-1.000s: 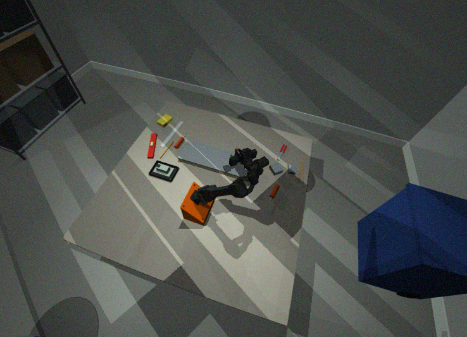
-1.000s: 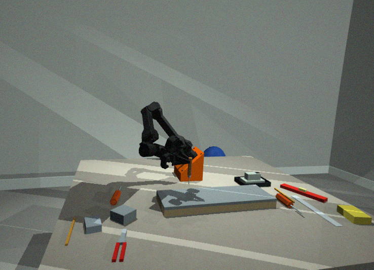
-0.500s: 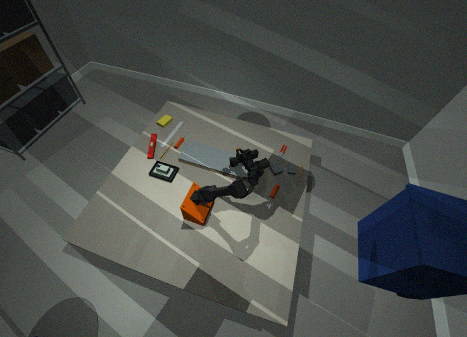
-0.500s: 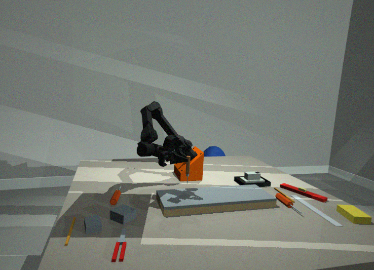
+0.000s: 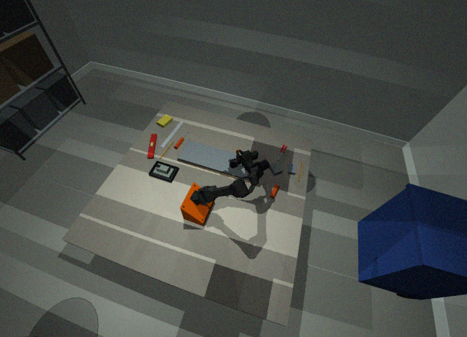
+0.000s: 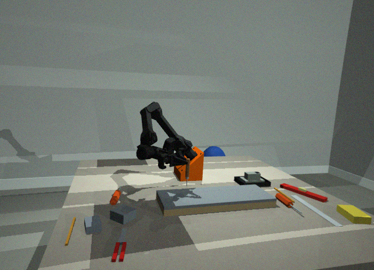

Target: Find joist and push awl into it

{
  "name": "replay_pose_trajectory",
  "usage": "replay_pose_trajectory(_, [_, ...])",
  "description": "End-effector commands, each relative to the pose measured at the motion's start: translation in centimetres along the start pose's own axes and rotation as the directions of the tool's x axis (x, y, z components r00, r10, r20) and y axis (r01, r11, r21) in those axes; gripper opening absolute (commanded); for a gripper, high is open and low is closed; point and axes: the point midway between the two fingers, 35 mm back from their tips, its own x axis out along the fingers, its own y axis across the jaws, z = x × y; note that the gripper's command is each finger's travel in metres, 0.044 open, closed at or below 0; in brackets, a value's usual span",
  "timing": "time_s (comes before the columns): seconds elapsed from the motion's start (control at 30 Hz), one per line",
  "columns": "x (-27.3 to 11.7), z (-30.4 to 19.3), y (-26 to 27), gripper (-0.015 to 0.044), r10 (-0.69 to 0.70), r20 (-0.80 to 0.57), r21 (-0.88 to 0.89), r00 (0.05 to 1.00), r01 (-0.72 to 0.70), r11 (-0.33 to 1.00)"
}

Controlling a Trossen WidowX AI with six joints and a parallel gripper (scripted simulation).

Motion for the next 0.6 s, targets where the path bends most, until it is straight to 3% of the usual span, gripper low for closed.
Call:
replay_pose_trajectory(0.0, [0.1, -0.4, 0.1, 0.0000, 0.004, 0.010, -0.003, 1.000, -0.004, 1.000])
replay_pose_trajectory(0.57, [0.3, -2.0, 0.1, 0.0000, 0.004, 0.009, -0.003, 1.000, -0.004, 1.000])
